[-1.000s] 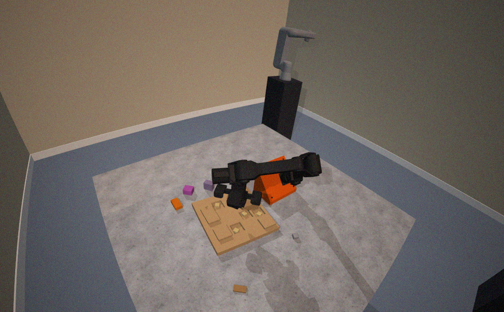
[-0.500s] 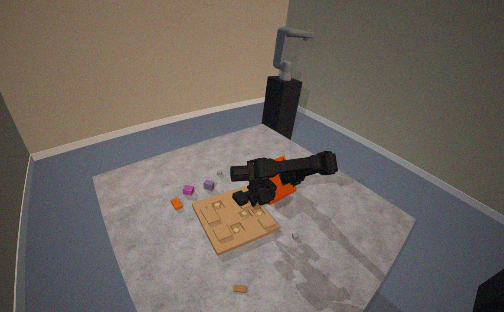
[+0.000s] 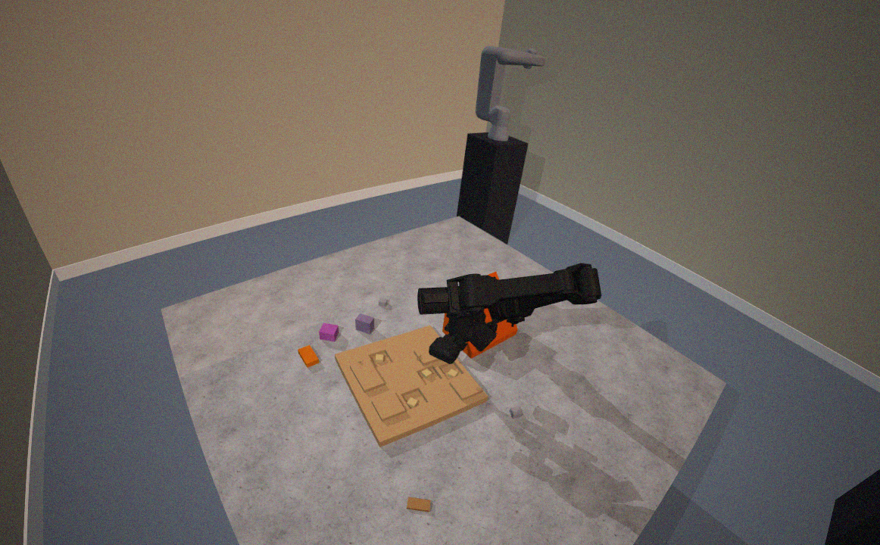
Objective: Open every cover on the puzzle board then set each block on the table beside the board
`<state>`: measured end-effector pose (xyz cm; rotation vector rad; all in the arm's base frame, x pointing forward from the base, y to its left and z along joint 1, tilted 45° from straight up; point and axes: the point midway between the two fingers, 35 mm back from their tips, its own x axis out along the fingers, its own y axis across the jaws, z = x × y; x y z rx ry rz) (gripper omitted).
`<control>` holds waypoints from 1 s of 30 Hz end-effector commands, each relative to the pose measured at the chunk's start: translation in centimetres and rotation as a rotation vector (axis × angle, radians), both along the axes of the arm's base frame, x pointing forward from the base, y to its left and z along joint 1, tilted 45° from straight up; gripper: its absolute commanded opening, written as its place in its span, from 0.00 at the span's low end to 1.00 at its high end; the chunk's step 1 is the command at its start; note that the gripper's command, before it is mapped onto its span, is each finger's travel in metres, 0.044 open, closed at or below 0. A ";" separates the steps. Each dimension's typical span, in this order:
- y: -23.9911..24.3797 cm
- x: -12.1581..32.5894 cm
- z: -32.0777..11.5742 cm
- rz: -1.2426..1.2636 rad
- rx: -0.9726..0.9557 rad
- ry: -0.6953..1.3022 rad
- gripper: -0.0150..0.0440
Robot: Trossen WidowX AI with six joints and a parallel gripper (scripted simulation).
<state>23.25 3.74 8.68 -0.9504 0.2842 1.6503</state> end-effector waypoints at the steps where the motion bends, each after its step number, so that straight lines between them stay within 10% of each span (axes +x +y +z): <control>1: 0.3 -0.2 -0.4 0.012 -0.004 -0.010 0.25; 30: 4.3 -0.6 -4.4 0.012 -0.001 -0.011 0.25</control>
